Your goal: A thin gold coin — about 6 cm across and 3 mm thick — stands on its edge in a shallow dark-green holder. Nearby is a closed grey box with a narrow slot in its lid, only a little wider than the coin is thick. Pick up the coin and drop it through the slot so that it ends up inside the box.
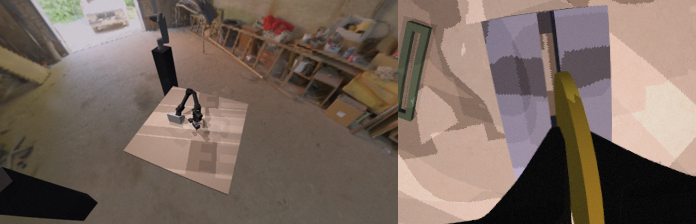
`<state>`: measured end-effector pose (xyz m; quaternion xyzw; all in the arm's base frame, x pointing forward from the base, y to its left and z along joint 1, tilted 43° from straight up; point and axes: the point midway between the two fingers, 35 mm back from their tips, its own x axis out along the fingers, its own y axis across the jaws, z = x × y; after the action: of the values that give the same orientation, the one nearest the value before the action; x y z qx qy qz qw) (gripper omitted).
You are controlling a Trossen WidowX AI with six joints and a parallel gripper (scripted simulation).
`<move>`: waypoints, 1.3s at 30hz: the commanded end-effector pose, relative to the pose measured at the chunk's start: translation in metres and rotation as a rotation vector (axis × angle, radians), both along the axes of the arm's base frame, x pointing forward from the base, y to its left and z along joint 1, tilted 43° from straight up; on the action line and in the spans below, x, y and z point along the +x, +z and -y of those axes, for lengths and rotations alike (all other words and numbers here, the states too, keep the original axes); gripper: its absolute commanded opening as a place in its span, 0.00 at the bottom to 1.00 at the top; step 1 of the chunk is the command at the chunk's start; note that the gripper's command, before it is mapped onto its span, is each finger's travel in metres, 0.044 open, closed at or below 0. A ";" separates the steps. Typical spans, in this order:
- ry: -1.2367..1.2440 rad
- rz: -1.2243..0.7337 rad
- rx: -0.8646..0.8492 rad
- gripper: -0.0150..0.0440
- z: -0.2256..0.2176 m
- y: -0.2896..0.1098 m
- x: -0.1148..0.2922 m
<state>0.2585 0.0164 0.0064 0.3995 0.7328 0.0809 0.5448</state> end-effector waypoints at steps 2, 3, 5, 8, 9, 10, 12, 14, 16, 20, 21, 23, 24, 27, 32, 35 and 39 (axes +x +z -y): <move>-0.005 -0.005 0.002 0.25 -0.002 -0.002 -0.001; -0.005 -0.005 0.002 0.25 -0.002 -0.003 -0.001; -0.005 -0.005 0.002 0.25 -0.003 -0.003 -0.002; -0.005 -0.005 0.002 0.25 -0.004 -0.004 -0.002; -0.005 -0.005 0.002 0.25 -0.005 -0.005 -0.002; -0.005 -0.005 0.002 0.25 -0.005 -0.005 -0.001; -0.005 -0.004 0.002 0.25 -0.006 -0.006 -0.001; -0.004 -0.004 0.002 0.25 -0.007 -0.006 -0.001; -0.004 -0.004 0.002 0.25 -0.007 -0.007 -0.001; -0.004 -0.004 0.002 0.25 -0.009 -0.009 -0.002; -0.004 -0.004 0.002 0.25 -0.009 -0.009 -0.002; -0.004 -0.004 0.002 0.25 -0.010 -0.010 -0.002; -0.005 -0.004 0.002 0.25 -0.010 -0.010 -0.002; -0.005 -0.004 0.003 0.25 -0.011 -0.011 -0.002; -0.001 -0.002 -0.001 0.34 -0.010 -0.011 -0.002; -0.001 -0.002 -0.001 0.48 -0.010 -0.011 -0.002; -0.001 -0.002 -0.001 0.53 -0.010 -0.011 -0.002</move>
<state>0.2565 0.0268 -0.0050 0.3999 0.7334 0.0793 0.5440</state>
